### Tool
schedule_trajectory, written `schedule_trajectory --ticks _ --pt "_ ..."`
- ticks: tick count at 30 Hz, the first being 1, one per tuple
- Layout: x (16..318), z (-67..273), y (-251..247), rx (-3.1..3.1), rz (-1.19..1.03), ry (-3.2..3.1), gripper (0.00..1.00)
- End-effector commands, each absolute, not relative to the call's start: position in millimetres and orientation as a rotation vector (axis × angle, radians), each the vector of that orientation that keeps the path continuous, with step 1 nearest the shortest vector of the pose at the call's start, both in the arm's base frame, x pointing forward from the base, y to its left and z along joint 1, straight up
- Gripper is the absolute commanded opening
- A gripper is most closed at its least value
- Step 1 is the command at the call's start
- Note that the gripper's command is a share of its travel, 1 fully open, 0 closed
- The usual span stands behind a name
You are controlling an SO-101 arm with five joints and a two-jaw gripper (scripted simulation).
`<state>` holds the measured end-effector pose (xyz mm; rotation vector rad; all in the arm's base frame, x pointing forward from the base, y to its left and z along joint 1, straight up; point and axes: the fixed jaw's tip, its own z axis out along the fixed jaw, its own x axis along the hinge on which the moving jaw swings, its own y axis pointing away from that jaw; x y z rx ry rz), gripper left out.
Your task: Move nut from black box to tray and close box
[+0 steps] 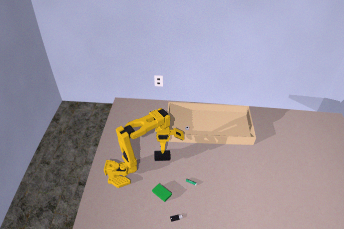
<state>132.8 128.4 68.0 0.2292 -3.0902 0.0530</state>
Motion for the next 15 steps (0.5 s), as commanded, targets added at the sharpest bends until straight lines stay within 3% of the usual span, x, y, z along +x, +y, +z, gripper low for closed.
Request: schedule_trajectory --ticks 1,15 --pt "136.6 75.9 129.5 0.234 0.0 -3.133 0.29" --pt "135.4 74.0 128.5 0.234 0.0 -3.133 0.29"
